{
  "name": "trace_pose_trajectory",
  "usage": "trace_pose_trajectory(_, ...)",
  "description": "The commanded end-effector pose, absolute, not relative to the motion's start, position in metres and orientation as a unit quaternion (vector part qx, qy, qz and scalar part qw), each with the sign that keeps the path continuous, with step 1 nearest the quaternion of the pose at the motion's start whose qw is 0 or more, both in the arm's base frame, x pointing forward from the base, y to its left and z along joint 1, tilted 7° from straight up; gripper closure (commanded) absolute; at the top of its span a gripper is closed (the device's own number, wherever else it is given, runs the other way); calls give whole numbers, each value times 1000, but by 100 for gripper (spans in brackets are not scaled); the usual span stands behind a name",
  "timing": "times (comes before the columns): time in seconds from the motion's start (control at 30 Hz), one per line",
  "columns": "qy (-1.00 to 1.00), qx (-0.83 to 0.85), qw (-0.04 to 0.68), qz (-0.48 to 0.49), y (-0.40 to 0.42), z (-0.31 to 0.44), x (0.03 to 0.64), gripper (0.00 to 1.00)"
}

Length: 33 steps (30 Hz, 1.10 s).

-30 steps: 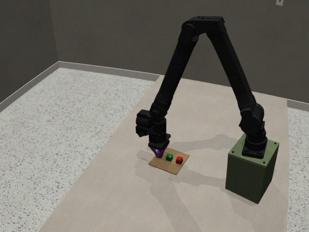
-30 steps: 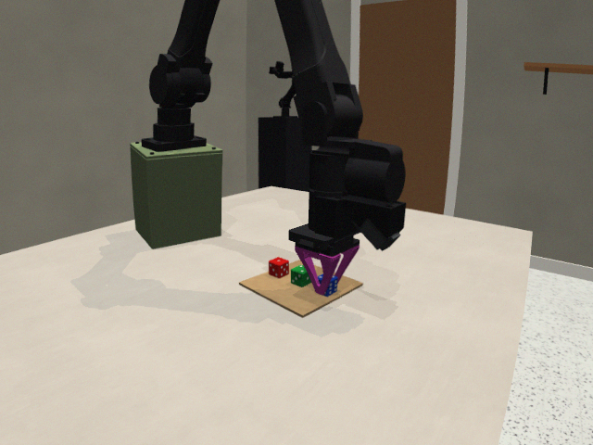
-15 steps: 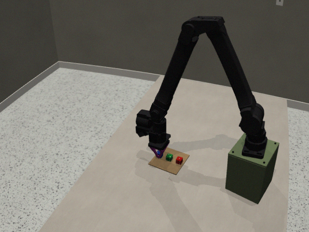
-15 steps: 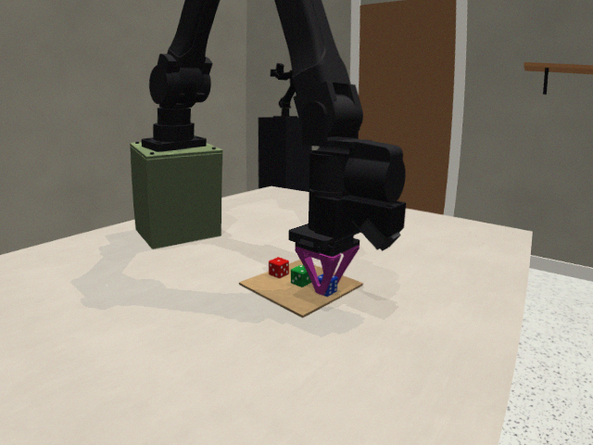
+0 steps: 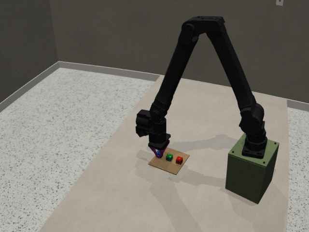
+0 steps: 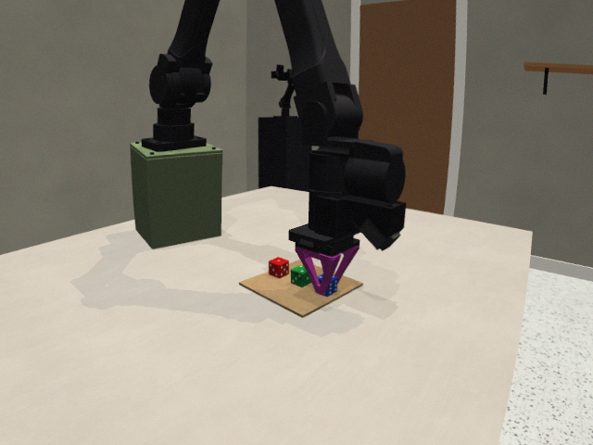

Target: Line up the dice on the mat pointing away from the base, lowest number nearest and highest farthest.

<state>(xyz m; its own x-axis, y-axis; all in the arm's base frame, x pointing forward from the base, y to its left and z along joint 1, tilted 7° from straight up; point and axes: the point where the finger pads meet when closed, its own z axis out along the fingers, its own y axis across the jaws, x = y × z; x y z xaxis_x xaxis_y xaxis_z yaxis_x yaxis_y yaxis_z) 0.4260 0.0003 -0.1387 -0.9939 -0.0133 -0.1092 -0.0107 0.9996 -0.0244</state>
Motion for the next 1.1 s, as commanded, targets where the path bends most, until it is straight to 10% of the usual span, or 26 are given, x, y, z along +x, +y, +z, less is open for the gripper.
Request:
trace_pose_trajectory(0.0, 997, -5, 71, -13, -4, -136, 442, 80)
trace_pose_trajectory(0.5, 997, -5, 71, -13, -4, -136, 442, 61)
trace_pose_trajectory(1.07, 998, -5, 69, -13, -3, -118, 435, 61)
